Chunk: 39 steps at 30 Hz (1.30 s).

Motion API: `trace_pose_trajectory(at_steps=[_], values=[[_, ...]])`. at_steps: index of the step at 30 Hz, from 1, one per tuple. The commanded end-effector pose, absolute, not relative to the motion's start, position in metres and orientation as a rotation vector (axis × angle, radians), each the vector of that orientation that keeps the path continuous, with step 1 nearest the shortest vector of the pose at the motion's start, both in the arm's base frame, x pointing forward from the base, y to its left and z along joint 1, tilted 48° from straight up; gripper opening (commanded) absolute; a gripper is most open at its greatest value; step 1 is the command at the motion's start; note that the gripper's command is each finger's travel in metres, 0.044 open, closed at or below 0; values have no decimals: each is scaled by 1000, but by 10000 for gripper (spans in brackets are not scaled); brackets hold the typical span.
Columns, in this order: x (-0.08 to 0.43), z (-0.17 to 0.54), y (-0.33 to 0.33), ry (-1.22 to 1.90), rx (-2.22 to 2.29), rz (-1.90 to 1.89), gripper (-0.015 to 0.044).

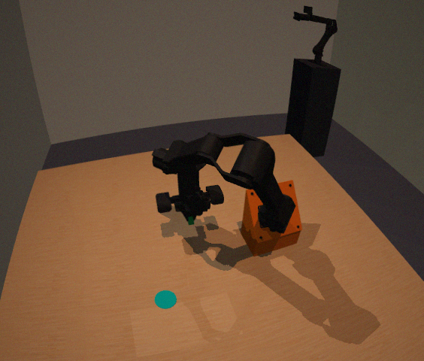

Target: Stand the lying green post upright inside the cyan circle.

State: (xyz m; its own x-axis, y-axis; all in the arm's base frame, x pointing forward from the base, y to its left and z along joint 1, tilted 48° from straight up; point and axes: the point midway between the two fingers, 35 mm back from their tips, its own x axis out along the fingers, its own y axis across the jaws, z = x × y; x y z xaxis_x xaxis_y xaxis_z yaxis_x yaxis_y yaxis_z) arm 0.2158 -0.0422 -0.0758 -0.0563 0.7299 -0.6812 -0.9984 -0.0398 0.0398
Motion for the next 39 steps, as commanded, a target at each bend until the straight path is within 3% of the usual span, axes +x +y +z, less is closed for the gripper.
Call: trace_pose_trajectory(at_steps=[1,17,39], values=[[217,-66,-54,610,-588,1537,22],[215,-38,-78,616,-575,1536,22],[255,-9,-63,925,-282,1345,22]])
